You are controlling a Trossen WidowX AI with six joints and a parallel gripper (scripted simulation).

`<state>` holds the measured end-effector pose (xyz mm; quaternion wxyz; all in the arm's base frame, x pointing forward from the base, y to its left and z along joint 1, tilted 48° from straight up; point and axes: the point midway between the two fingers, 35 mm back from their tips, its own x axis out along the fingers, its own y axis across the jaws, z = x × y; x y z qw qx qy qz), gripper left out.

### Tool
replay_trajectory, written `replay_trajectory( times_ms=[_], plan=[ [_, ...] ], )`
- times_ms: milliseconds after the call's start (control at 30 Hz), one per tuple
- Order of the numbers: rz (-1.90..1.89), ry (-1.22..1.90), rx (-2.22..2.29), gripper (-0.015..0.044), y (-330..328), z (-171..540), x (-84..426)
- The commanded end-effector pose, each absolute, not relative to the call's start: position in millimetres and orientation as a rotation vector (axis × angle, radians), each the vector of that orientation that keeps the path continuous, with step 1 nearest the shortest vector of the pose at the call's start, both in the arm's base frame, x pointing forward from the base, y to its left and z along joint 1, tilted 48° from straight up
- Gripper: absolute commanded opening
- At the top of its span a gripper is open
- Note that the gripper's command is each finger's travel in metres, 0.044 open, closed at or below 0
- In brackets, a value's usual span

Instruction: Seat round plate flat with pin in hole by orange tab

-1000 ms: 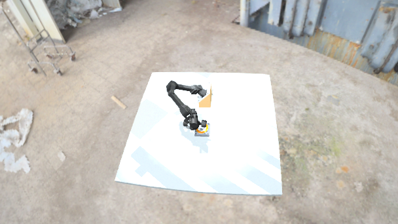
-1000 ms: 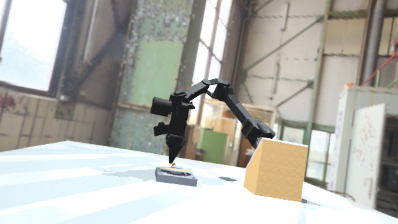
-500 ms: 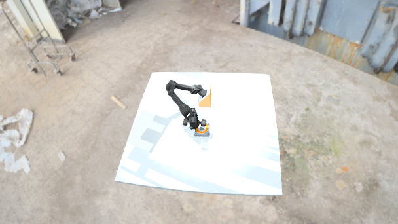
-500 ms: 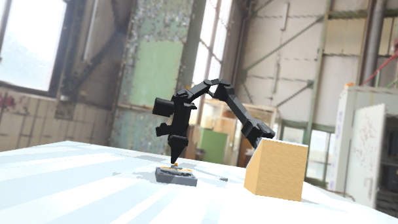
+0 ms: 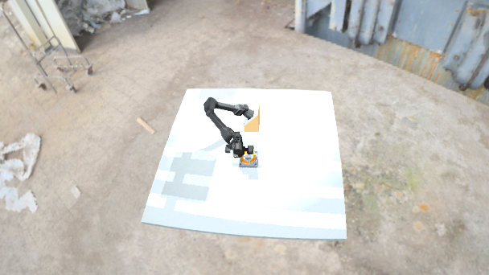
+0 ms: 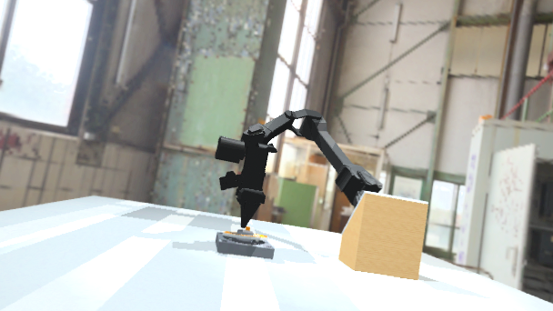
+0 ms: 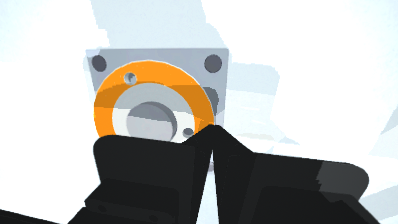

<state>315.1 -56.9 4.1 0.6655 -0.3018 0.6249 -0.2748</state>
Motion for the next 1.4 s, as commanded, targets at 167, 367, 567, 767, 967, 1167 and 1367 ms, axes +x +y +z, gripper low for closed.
replay_trajectory(
  times_ms=[167,367,567,767,967,1167,1367],
  plan=[
    [-0.619,1.427,-0.687,0.0,-57.1,1.3,303.5],
    [-0.619,1.427,-0.687,0.0,-56.6,0.5,298.2],
    [-0.619,1.427,-0.687,0.0,-55.4,-1.2,292.1],
    [-0.619,1.428,-0.687,0.0,-53.9,-3.1,286.2],
    [-0.619,1.428,-0.687,0.0,-51.7,-5.8,280.5],
    [-0.618,1.428,-0.687,0.0,-48.8,-9.2,275.0],
    [-0.618,1.428,-0.687,0.0,-43.7,-13.7,268.9]
  ],
)
